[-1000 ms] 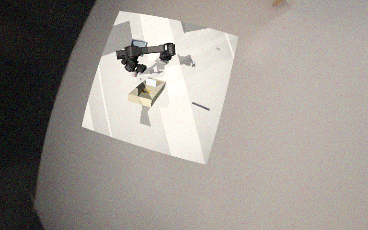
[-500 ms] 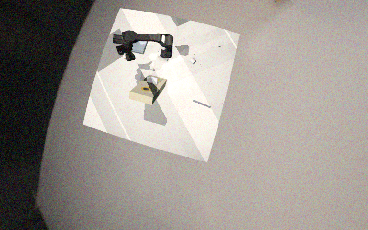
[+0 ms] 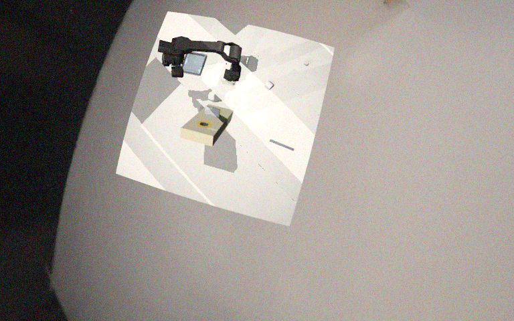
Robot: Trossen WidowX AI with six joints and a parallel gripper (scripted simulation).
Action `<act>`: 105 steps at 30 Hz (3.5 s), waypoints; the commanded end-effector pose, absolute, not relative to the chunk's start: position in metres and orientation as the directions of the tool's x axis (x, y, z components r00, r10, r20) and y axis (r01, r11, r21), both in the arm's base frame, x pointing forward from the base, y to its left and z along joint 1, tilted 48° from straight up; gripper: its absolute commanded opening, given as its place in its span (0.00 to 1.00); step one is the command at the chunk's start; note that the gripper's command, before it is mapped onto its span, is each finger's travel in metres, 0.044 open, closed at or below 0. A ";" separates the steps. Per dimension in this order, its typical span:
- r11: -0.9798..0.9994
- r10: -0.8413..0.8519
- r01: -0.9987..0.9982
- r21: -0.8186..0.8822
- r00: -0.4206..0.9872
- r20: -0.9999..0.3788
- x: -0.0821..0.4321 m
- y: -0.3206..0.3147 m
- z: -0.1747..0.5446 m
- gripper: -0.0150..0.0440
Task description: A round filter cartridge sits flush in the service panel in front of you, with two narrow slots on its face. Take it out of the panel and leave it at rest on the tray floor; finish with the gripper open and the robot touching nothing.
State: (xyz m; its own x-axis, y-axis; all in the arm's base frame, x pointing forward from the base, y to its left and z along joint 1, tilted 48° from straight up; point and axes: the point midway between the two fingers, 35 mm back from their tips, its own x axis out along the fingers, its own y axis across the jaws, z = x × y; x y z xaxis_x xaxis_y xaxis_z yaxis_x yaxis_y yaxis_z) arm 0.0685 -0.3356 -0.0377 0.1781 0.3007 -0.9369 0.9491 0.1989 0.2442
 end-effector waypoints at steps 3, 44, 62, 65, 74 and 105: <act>0.123 0.284 0.977 0.172 0.131 -0.950 0.038 -0.328 -0.057 0.25; -0.184 0.299 0.971 -0.154 -0.094 -0.950 -0.068 -0.192 -0.176 0.25; -0.188 0.313 0.970 -0.151 -0.087 -0.946 -0.066 -0.189 -0.175 0.97; -0.188 0.314 0.970 -0.151 -0.087 -0.946 -0.066 -0.192 -0.174 1.00; -0.182 0.316 0.971 -0.152 -0.089 -0.944 -0.069 -0.231 -0.137 1.00; -0.182 0.316 0.971 -0.152 -0.089 -0.944 -0.069 -0.231 -0.137 1.00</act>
